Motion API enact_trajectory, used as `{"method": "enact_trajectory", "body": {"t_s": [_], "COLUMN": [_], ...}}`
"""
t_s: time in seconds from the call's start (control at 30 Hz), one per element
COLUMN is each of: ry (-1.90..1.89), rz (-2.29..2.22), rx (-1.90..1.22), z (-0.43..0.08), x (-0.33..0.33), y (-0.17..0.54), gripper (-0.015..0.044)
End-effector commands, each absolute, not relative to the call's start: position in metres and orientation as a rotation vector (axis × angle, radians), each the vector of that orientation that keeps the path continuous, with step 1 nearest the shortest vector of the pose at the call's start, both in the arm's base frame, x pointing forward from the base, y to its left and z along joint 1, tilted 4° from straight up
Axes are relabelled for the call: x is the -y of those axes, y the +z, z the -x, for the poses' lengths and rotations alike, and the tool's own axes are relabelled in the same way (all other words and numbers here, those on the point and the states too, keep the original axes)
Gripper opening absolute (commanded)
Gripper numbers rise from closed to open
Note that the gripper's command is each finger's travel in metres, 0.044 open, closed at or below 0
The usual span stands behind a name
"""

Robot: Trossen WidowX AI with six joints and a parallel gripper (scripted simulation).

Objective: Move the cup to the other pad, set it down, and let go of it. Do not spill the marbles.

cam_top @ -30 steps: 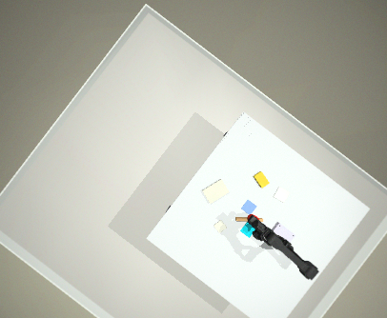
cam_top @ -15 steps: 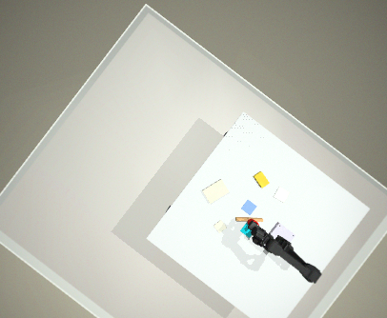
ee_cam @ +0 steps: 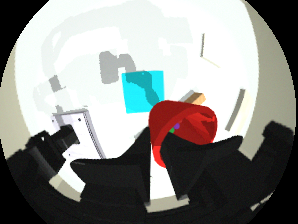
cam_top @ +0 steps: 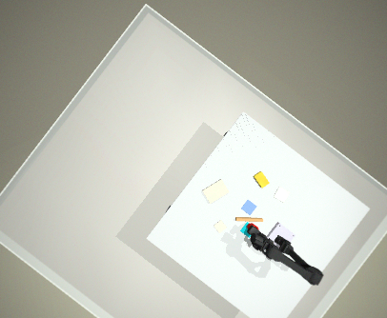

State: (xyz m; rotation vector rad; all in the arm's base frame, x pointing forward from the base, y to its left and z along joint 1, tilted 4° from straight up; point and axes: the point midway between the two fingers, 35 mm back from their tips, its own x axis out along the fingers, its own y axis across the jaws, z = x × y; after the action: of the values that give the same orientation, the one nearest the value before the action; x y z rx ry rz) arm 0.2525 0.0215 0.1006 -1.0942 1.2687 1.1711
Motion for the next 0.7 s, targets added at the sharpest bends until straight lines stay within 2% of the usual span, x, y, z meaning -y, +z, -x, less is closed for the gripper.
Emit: {"method": "enact_trajectory", "body": {"t_s": [0.0,0.67], "ry": [1.172,1.175], "rz": [1.087,1.083], "rx": [-1.266,-1.266], "z": [-0.245,-0.223], "x": [-0.03,-0.063], "y": [0.102,0.106], "gripper": [0.0,0.0]}}
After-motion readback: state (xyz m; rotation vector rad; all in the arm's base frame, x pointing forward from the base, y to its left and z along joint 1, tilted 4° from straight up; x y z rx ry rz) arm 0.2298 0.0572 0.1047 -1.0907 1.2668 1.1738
